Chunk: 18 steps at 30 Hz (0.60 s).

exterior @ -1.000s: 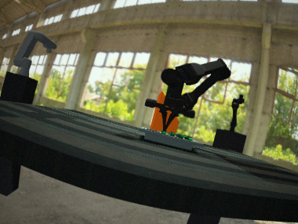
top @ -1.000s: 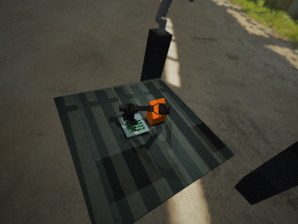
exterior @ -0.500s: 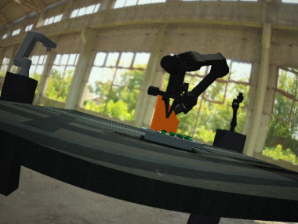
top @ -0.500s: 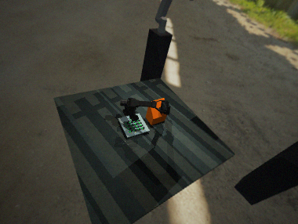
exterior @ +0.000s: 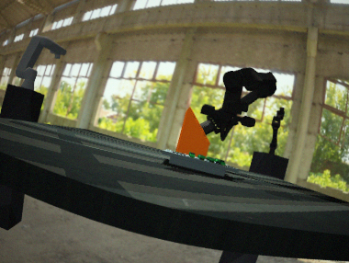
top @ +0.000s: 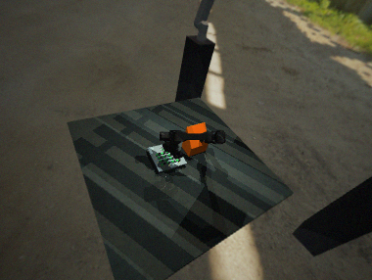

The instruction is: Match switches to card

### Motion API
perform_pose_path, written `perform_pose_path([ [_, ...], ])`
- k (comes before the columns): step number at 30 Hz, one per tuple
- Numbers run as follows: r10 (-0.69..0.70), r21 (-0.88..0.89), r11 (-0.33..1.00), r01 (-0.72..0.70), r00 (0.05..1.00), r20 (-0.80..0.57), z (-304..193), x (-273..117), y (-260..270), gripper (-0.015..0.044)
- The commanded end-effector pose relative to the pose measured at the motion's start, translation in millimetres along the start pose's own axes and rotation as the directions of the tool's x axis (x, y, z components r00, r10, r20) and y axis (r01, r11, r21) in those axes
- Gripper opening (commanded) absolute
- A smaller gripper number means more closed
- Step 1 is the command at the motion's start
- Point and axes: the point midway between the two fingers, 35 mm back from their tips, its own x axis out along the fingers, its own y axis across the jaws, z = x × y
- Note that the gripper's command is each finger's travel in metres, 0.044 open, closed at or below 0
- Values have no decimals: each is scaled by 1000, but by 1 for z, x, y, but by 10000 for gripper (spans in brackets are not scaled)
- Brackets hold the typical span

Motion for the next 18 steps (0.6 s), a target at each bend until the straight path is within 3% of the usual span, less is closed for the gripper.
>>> perform_pose_path([
  [1, 6, 23, 1000, -6, 1000, -3, -12, 1, 10, 0],
  [5, 6, 23, 1000, -6, 1000, -5, -11, 4, 10, 0],
  [9, 8, 22, 1000, -7, 1000, -29, -11, 36, 11, 0],
  [18, 8, 22, 1000, -8, 1000, -29, -11, 41, 11, 0],
])
